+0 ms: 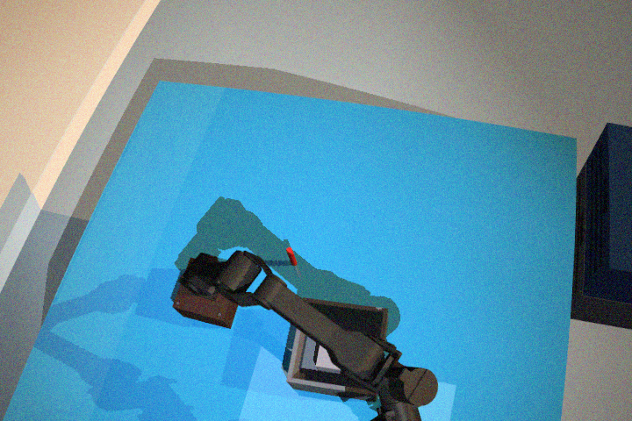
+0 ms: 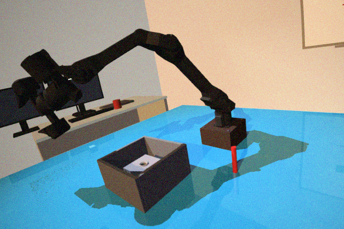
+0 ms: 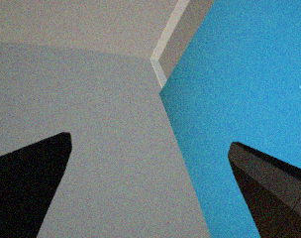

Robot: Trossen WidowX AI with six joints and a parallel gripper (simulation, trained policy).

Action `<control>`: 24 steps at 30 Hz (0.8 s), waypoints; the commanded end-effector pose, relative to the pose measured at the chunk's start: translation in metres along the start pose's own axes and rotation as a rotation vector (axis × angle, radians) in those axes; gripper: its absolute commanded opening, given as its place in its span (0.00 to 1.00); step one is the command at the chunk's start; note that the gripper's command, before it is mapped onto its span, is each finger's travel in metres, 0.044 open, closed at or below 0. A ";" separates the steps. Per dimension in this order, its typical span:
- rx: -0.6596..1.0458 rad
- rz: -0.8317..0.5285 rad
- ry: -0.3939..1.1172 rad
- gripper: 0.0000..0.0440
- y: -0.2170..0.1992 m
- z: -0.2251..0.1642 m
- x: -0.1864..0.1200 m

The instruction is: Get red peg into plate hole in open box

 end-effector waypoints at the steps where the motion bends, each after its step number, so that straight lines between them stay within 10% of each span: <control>1: -0.094 -0.061 0.028 1.00 -0.013 -0.011 -0.016; 24: -0.745 -0.418 0.331 1.00 -0.080 -0.052 -0.180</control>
Point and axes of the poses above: the point midway between the two fingers, 35 mm back from their tips, its own x axis out along the fingers, its own y axis across the jaws, z = x × y, the point moved 9 cm from there along -x, back along the fingers, and after that the axes turned 10 degrees about x, right-handed, at the moved point
